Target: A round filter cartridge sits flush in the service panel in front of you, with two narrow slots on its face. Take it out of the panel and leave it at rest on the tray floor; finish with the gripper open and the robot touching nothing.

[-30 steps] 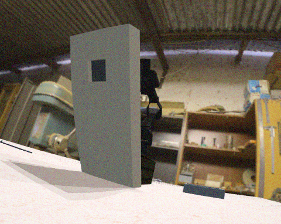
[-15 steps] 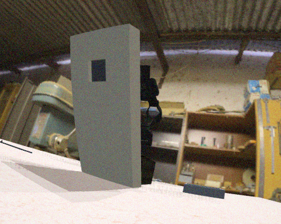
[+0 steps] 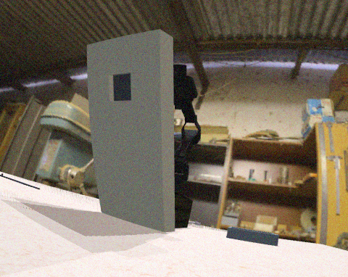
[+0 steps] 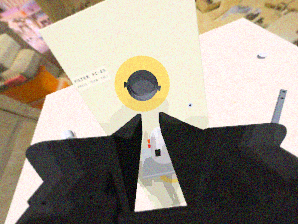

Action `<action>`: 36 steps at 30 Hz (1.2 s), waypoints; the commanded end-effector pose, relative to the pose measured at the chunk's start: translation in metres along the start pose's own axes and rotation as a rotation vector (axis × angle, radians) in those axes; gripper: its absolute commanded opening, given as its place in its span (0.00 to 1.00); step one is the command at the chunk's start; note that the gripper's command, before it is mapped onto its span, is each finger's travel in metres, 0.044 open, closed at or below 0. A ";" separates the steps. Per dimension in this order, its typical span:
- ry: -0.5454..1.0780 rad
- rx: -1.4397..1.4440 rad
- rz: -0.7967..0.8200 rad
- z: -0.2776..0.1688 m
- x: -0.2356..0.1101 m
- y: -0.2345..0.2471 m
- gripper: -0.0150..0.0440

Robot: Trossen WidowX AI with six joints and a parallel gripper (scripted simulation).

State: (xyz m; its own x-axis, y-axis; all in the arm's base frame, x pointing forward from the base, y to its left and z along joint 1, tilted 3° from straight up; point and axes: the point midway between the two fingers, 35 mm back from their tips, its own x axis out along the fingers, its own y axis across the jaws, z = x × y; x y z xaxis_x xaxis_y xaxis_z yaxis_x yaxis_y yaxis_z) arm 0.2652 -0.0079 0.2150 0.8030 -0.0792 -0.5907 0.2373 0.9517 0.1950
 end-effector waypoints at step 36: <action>0.429 -0.291 -0.066 -0.046 0.006 -0.015 0.77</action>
State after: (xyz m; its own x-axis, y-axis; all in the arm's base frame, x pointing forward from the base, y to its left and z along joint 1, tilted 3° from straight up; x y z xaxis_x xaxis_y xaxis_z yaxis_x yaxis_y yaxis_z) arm 0.2401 -0.0093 0.1784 0.4888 -0.0757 -0.8691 0.0774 0.9961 -0.0433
